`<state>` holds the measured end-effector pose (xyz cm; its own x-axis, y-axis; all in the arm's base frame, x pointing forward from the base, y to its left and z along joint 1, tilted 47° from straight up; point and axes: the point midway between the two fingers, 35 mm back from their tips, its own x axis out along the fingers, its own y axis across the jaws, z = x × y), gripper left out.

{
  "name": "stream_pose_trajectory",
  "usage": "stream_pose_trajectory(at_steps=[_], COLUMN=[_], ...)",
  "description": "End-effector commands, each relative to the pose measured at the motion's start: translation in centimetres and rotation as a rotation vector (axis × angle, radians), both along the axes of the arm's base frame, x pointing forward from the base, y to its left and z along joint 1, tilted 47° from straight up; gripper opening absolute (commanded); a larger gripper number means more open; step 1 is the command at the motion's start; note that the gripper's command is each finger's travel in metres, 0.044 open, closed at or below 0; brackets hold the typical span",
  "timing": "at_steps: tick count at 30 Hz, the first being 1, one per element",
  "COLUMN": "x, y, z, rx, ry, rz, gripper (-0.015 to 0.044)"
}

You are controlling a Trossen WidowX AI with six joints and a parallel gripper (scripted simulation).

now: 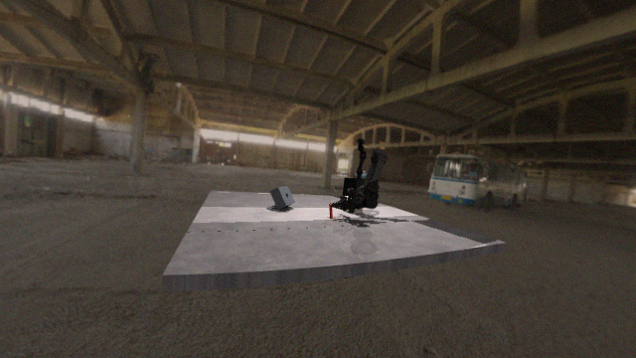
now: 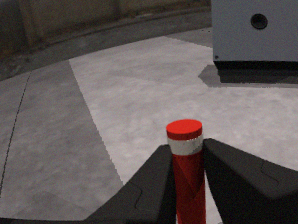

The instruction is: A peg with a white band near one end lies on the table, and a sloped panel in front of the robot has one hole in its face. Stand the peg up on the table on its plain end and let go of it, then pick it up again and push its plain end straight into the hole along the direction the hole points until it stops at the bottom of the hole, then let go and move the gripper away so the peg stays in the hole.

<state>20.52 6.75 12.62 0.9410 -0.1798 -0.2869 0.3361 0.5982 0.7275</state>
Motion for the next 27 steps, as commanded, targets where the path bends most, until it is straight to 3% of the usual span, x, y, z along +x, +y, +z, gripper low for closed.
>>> stream_pose_trajectory(at_steps=[1, 27], x=[-0.10, -0.49], y=[0.22, 0.71], z=[-0.12, 0.14], rx=[0.000, 0.019], ry=[0.001, -0.032], rz=[0.001, -0.029], gripper=[0.0049, 0.0049])
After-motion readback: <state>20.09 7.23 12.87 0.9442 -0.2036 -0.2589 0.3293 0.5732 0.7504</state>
